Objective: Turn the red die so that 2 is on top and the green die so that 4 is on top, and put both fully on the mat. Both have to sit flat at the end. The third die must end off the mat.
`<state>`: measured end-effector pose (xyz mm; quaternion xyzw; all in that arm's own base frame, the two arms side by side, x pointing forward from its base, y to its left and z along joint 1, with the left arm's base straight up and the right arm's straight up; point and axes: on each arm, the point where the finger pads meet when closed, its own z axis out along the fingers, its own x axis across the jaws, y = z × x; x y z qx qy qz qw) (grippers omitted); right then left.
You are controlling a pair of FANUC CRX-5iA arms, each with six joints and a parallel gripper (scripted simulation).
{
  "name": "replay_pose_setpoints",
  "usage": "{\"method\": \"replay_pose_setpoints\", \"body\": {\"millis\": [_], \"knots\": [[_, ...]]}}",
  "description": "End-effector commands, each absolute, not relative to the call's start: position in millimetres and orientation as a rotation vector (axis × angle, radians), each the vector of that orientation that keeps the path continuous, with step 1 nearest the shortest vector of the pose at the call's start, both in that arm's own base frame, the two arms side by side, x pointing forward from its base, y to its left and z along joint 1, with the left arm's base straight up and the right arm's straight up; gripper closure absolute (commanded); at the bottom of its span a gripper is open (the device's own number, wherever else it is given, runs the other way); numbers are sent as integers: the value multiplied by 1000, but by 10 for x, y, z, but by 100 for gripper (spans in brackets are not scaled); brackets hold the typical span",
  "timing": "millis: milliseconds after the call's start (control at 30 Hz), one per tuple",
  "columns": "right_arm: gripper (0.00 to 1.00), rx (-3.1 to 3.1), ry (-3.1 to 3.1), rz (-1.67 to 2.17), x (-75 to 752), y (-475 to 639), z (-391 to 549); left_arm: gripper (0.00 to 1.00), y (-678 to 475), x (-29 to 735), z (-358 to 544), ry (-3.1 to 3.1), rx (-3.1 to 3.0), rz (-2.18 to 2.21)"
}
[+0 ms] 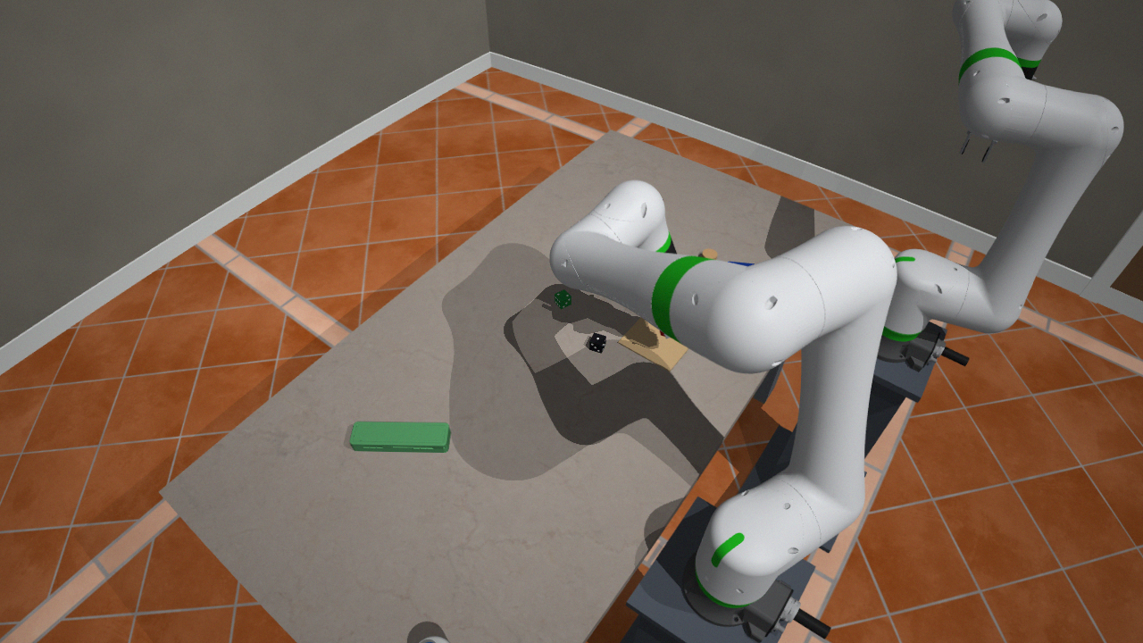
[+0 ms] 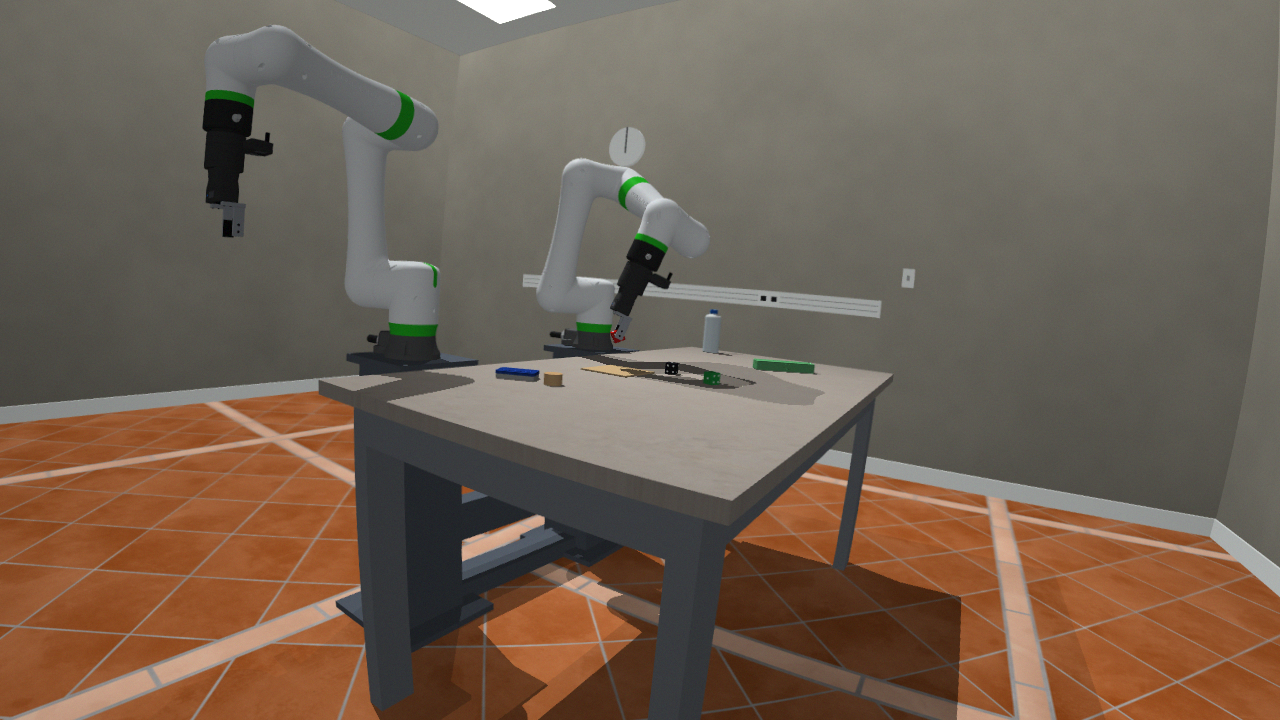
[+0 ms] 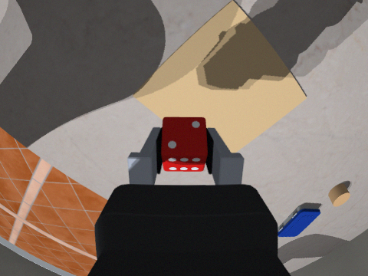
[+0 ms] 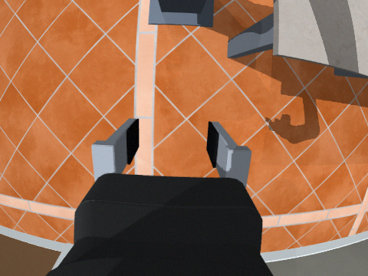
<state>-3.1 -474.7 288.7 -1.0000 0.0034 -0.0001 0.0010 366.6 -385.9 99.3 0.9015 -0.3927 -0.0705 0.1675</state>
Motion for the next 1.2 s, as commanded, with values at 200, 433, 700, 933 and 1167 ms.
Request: {"method": "replay_pose_setpoints", "body": {"millis": [200, 433, 700, 933, 1167], "knots": [[0, -3142, 11, 0, -33, -4750, 2897, 43, -3869, 3655, 1000, -1156, 2663, -150], [0, -3142, 11, 0, -33, -4750, 2897, 43, -3881, 3635, 998, -1222, 2814, -54], [0, -3142, 11, 0, -33, -4750, 2897, 43, -3889, 3635, 1005, -1251, 2882, 0], [0, -3142, 11, 0, -33, -4750, 2897, 43, -3897, 3622, 1000, -1293, 2977, 71], [0, -3142, 11, 0, -33, -4750, 2897, 43, -3909, 3613, 1001, -1344, 3097, 176]]}}
